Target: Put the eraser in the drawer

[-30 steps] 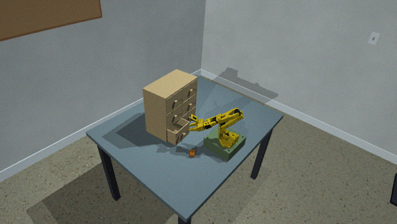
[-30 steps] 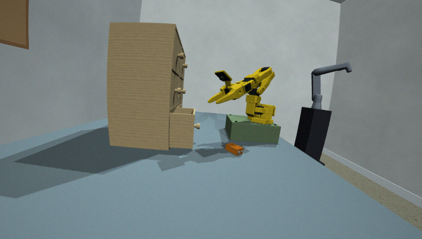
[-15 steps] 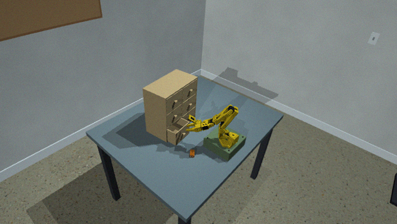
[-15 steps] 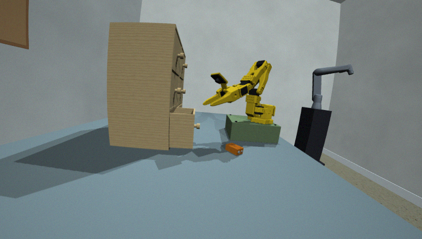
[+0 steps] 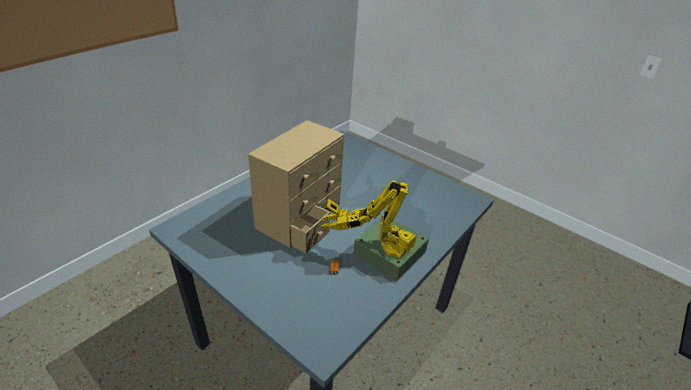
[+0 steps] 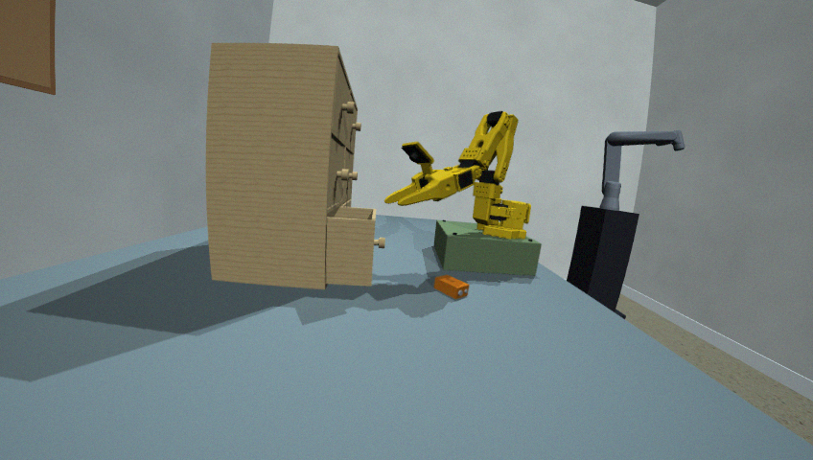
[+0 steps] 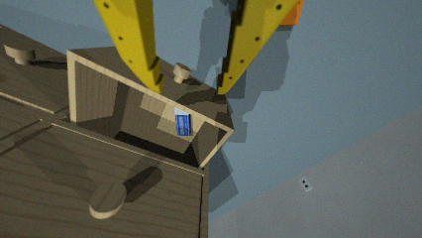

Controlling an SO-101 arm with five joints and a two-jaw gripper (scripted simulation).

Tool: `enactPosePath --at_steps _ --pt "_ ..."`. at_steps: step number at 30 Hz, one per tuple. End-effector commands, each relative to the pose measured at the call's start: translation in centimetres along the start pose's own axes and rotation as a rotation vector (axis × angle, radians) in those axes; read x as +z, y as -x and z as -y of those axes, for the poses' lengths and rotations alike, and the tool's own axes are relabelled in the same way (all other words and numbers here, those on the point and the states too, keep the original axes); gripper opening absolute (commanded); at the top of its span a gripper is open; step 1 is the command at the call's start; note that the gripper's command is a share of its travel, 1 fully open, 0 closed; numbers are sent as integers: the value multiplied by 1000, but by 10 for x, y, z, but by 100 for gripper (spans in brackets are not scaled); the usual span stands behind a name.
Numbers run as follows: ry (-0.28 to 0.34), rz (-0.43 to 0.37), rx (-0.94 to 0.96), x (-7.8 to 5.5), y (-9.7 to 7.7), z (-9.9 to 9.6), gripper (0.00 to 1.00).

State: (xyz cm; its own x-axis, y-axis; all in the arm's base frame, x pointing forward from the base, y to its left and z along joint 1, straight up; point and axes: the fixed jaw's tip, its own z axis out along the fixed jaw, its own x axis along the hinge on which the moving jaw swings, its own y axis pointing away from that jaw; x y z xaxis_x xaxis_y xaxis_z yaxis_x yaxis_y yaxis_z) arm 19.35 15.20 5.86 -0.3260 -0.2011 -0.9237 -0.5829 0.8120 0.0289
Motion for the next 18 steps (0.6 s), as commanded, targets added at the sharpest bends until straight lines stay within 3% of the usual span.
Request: enactPosePath --at_steps 1,5,18 --pt "-8 8 -6 1 2 2 21" --pt "-8 8 -6 1 2 2 21" --pt "-8 18 -6 6 -29 3 21"
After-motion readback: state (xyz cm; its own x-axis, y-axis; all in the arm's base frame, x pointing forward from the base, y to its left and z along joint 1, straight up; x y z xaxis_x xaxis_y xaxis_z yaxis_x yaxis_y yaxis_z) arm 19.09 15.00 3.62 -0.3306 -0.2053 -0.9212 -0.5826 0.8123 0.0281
